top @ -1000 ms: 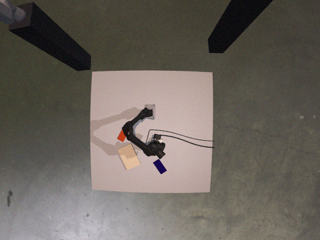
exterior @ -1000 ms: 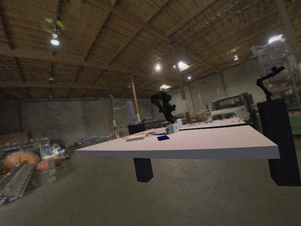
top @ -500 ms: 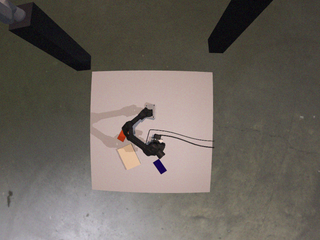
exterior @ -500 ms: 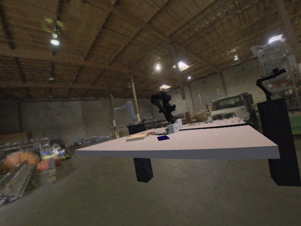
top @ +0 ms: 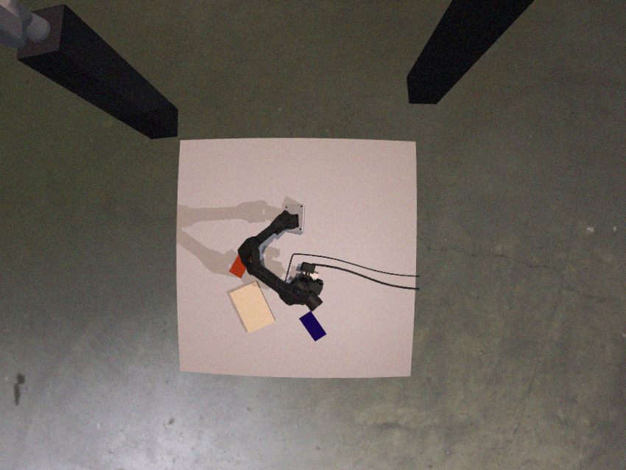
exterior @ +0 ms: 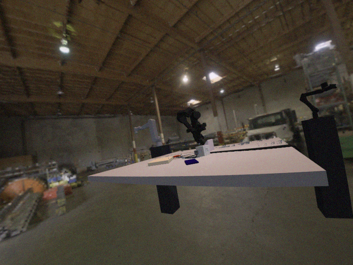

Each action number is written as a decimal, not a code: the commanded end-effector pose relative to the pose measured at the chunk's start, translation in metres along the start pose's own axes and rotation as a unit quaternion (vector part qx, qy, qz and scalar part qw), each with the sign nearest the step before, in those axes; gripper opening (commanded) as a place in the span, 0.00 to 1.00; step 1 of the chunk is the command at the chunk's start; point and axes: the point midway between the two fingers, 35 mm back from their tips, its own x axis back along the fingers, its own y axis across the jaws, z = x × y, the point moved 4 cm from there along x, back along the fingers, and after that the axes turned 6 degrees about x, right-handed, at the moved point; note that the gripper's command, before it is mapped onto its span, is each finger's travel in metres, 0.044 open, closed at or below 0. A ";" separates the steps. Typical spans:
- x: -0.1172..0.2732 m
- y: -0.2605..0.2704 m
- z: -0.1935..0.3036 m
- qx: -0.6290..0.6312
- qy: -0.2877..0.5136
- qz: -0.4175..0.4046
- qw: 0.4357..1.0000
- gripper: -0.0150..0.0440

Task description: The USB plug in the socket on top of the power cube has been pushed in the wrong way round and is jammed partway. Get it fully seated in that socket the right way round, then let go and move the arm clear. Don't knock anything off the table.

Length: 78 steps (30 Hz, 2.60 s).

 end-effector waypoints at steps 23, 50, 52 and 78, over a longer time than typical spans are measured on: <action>-0.004 0.001 -0.001 0.002 -0.013 -0.002 1.000 0.25; -0.007 0.001 -0.001 0.002 -0.021 -0.001 1.000 0.25; -0.008 0.001 -0.001 0.002 -0.021 -0.001 1.000 0.25; -0.011 0.001 -0.001 0.002 -0.021 -0.001 1.000 0.25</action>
